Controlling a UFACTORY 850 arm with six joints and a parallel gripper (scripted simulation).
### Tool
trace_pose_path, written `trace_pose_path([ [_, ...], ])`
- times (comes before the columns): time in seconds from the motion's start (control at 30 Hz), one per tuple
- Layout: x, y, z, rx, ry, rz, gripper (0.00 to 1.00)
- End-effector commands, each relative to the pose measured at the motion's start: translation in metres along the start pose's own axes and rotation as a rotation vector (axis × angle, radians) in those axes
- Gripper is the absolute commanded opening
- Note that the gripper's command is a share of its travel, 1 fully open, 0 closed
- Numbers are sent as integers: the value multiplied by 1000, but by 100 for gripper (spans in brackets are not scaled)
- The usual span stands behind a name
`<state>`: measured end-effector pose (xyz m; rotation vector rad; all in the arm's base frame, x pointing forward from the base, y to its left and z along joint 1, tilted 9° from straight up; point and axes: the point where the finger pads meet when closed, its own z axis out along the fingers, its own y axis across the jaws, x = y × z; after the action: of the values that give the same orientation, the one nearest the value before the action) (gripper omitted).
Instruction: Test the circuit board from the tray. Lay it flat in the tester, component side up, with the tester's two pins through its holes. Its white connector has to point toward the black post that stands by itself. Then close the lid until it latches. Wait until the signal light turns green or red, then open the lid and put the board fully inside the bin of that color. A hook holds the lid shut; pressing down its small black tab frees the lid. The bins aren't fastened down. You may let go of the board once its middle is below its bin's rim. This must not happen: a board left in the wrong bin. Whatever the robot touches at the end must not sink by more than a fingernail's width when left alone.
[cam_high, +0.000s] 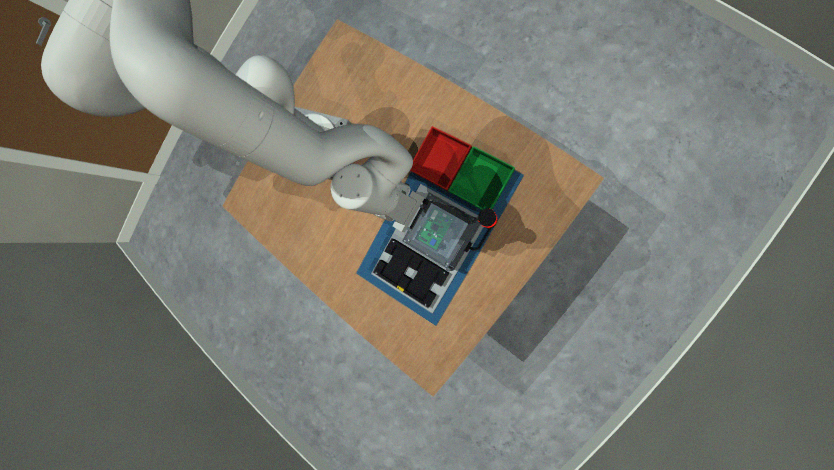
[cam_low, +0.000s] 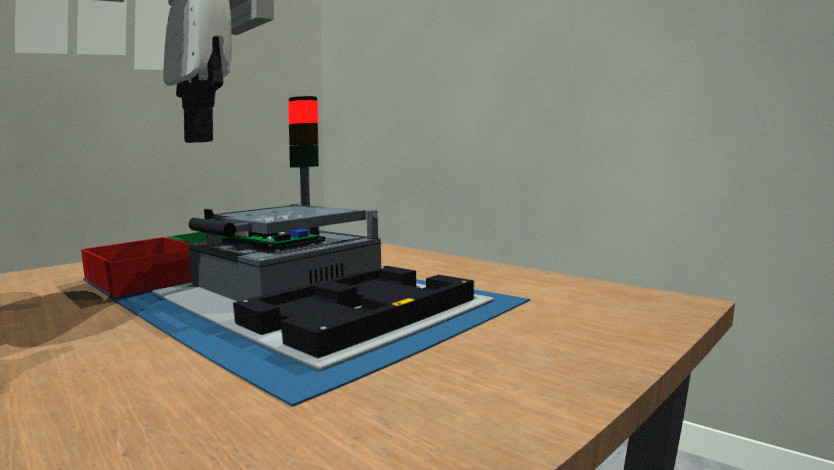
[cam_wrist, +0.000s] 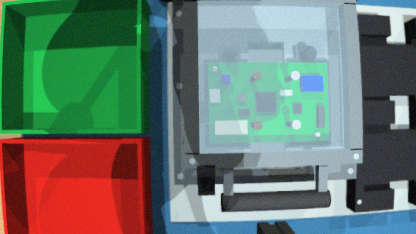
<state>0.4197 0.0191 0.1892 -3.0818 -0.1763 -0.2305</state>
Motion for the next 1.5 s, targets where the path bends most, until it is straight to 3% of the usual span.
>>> trace_pose_path([
  [0.0,2,-22,0,-3,1,0,0],
  [0.2,3,-38,0,-3,1,0,0],
  [0.53,3,-39,2,-3,1,0,0],
  [1.13,3,-39,64,-3,1,0,0],
  [1.47,3,-39,70,-3,1,0,0],
])
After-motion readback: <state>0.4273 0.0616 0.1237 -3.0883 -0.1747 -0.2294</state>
